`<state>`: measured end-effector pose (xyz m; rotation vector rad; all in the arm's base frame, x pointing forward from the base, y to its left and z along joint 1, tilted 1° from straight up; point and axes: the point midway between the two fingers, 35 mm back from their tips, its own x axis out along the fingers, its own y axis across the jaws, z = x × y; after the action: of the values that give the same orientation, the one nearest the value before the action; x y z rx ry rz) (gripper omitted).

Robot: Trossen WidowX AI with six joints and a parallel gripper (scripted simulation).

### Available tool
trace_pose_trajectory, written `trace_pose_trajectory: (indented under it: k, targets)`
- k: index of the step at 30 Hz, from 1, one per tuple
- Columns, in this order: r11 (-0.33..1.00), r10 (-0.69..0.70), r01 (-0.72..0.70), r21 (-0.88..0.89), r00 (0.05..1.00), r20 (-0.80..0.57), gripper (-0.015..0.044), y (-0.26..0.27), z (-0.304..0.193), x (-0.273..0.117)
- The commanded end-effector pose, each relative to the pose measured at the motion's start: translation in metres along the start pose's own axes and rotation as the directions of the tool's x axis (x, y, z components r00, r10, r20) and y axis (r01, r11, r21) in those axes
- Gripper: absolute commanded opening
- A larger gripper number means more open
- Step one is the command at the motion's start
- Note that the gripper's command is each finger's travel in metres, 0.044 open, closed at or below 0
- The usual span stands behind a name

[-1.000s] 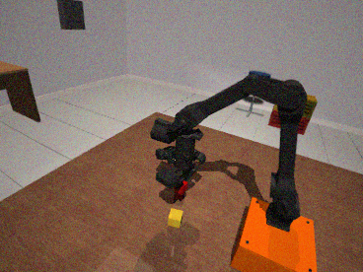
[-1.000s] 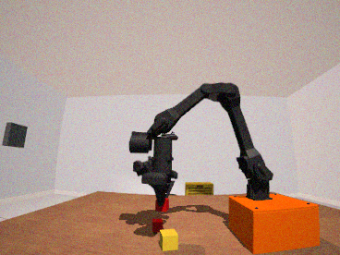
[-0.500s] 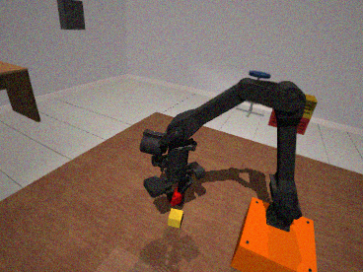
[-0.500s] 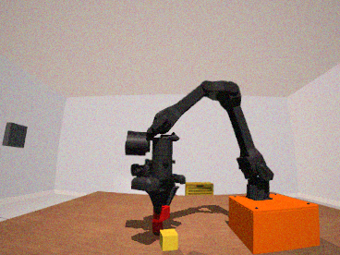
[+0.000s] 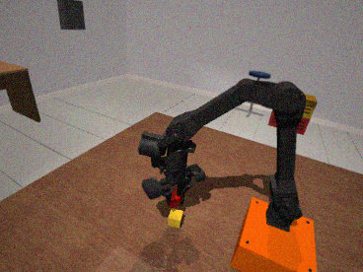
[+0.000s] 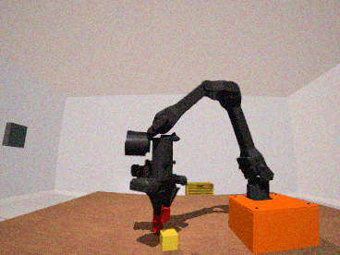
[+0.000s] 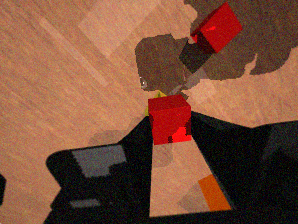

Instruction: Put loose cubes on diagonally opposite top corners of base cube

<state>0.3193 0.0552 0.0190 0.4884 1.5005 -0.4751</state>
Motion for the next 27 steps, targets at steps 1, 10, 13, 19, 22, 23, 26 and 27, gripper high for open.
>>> trace_pose_trajectory:
  k: [1,10,13,19,22,23,26,27]
  targets:
    - [1.0,0.004,-0.004,0.005,1.0,-0.002,0.0105,0.001,0.0,0.004]
    - [1.0,0.004,-0.004,0.011,1.0,-0.002,0.0105,0.0,0.0,0.026]
    - [1.0,0.004,-0.004,0.011,1.0,-0.002,0.0105,0.0,0.0,0.026]
    - [1.0,0.004,-0.004,0.011,1.0,-0.002,0.0105,0.0,0.0,0.026]
    - [1.0,0.004,-0.004,0.004,1.0,-0.002,0.0105,0.0,0.0,0.027]
    - [1.0,0.004,-0.004,0.004,1.0,-0.002,0.0105,0.0,0.0,0.027]
    - [1.0,0.004,-0.004,0.004,1.0,-0.002,0.0105,0.0,0.0,0.027]
    - [1.0,0.004,-0.004,0.004,1.0,-0.002,0.0105,0.0,0.0,0.027]
